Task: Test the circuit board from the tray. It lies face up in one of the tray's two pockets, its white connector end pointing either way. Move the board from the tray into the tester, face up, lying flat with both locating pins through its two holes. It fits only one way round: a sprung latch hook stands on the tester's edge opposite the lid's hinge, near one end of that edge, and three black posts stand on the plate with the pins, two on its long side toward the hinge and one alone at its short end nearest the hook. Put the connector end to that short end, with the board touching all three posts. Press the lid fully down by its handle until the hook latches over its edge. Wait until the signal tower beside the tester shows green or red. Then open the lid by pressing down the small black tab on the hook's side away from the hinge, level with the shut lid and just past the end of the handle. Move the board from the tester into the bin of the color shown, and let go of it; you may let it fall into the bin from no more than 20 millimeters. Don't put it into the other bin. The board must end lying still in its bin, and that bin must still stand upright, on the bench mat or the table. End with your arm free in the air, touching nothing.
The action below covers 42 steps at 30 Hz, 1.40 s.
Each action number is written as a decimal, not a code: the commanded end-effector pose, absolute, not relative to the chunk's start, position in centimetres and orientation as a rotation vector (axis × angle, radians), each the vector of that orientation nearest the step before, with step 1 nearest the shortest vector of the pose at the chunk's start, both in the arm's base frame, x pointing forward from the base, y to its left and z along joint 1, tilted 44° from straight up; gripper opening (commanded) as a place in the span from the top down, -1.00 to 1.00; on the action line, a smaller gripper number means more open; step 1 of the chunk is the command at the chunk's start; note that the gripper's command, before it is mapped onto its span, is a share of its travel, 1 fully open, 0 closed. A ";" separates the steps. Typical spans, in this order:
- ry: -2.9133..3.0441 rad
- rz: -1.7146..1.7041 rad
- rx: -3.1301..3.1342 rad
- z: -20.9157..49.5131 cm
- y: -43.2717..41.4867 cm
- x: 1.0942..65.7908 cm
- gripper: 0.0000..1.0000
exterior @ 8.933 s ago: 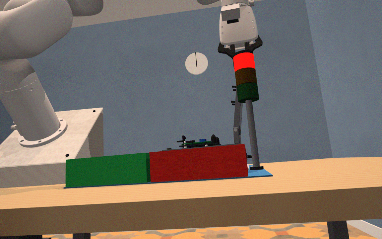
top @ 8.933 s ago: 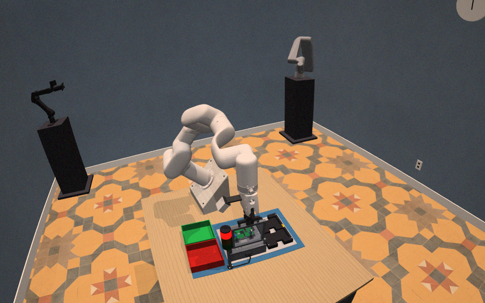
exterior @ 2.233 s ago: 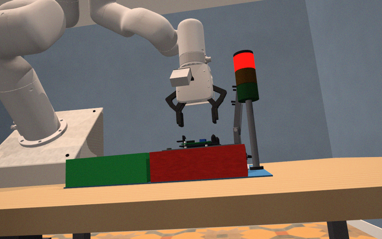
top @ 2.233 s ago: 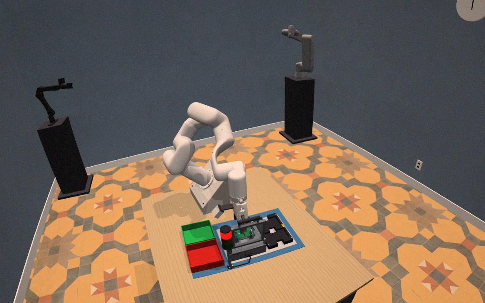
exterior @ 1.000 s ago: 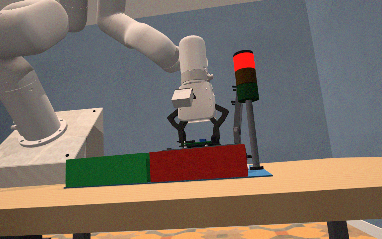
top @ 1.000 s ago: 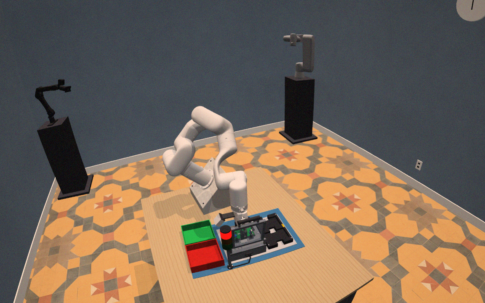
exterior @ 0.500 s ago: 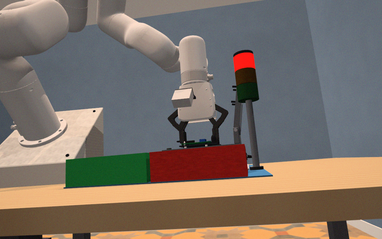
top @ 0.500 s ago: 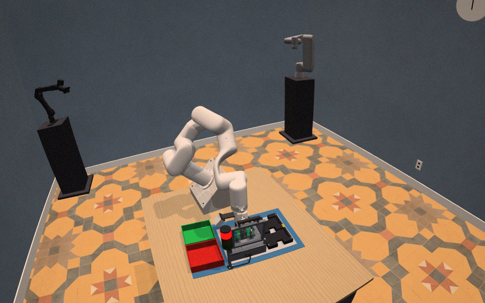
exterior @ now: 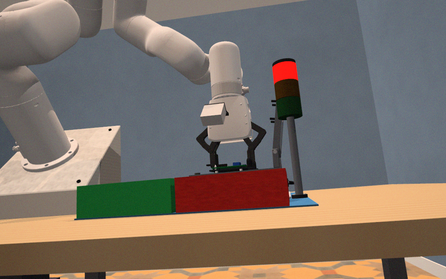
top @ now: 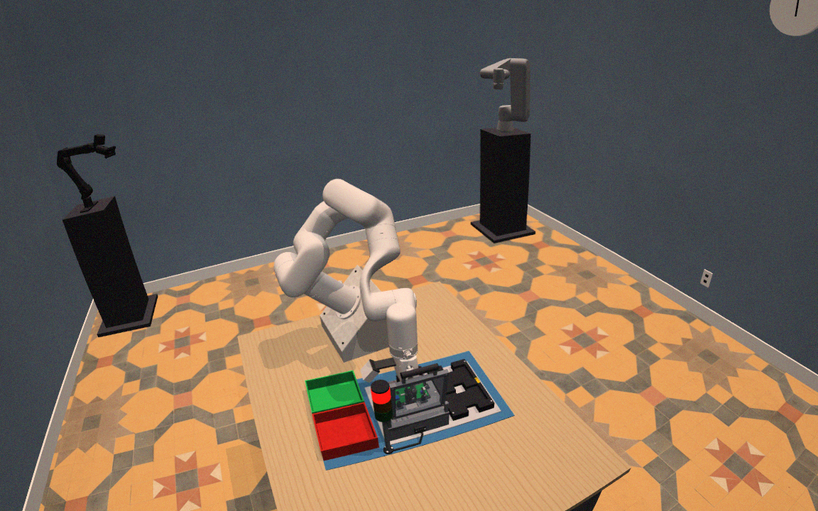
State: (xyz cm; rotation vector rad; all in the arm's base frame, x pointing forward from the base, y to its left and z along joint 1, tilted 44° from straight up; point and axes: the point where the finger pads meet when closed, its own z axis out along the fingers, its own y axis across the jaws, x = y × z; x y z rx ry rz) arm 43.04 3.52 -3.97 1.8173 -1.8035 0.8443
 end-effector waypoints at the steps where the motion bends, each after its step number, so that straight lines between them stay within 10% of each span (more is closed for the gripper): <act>1: -1.804 0.846 1.821 -3.9 3.7 43.2 -0.70; 42: -1.804 0.846 1.821 -3.9 3.7 43.2 -0.58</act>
